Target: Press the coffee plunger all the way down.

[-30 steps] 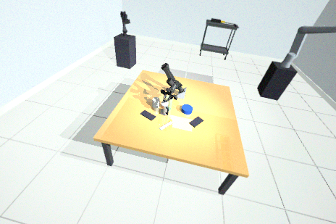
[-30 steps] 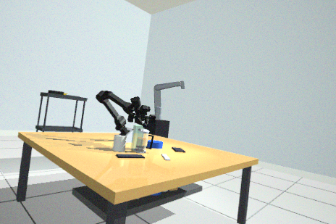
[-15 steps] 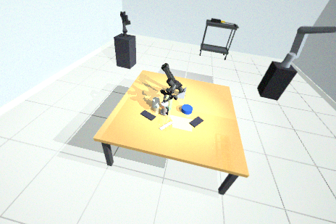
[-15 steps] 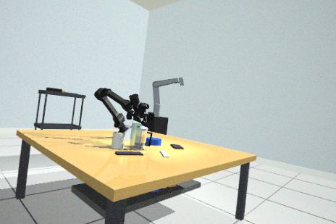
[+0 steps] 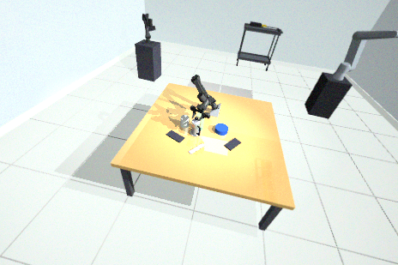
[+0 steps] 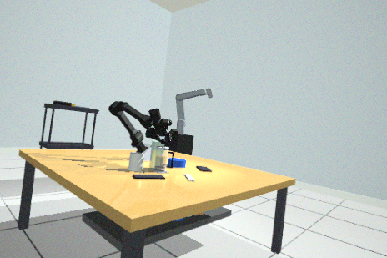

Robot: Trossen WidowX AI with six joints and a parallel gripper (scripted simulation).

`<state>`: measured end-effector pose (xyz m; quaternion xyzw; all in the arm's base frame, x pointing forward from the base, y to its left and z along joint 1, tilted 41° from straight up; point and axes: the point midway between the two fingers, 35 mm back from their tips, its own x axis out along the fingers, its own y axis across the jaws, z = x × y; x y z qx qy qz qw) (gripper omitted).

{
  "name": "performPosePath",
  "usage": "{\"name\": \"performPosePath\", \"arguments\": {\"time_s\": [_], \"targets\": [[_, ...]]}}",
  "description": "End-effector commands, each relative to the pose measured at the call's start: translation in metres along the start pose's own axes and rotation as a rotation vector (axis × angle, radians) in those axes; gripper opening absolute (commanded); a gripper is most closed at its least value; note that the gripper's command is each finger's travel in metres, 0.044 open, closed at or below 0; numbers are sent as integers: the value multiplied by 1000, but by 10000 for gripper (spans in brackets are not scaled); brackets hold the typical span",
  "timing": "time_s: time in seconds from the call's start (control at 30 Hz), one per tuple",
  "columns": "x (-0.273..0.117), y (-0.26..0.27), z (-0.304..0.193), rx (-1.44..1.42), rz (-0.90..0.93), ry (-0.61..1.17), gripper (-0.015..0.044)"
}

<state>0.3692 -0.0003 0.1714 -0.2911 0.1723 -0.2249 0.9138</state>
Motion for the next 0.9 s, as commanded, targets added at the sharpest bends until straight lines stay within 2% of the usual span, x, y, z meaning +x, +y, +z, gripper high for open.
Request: {"name": "performPosePath", "arguments": {"time_s": [0.0,0.1,0.3,0.5,0.87], "targets": [[0,1,0,2,6,-3,359],[0,1,0,2,6,-3,438],[-8,3,11,1,9,3,440],[-56,-2,58,-11,8,14,440],[-57,-1,58,-12,8,14,440]]}}
